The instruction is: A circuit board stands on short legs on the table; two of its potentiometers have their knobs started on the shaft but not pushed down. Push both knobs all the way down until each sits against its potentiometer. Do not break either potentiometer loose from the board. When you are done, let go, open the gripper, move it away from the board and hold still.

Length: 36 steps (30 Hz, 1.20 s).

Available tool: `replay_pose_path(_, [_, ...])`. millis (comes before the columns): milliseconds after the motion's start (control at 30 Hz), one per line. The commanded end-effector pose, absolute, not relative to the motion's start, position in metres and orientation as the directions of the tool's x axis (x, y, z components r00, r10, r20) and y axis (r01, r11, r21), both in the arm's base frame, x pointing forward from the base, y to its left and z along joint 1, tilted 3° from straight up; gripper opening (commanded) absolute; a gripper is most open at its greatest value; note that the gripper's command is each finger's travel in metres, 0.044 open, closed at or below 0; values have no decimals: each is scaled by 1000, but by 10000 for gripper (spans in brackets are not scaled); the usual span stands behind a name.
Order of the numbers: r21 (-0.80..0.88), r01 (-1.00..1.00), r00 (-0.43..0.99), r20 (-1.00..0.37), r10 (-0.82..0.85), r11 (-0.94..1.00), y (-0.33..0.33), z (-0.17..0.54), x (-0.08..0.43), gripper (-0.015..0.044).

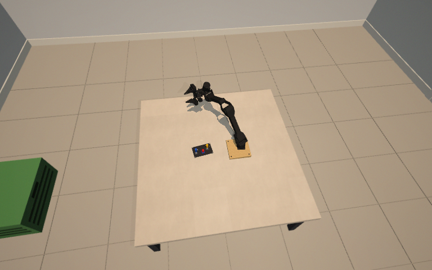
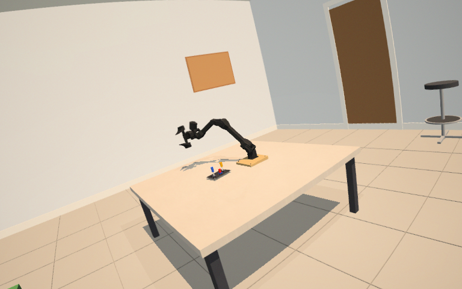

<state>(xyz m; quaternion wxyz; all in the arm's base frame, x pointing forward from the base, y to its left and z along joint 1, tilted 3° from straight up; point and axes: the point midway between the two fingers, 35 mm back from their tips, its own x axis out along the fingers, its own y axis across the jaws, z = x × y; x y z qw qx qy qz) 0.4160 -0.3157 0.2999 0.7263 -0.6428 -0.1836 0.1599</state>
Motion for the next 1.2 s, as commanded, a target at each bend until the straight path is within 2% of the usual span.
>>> replay_pose_path(0, [-992, 2, 882, 62, 467, 128, -315, 300, 417, 374])
replay_pose_path(467, [-849, -188, 924, 17, 381, 494, -255, 300, 475, 6])
replay_pose_path(767, [-683, -310, 938, -106, 330, 661, -208, 284, 496, 0])
replay_pose_path(1167, [-430, -454, 877, -370, 306, 780, -131, 246, 496, 0])
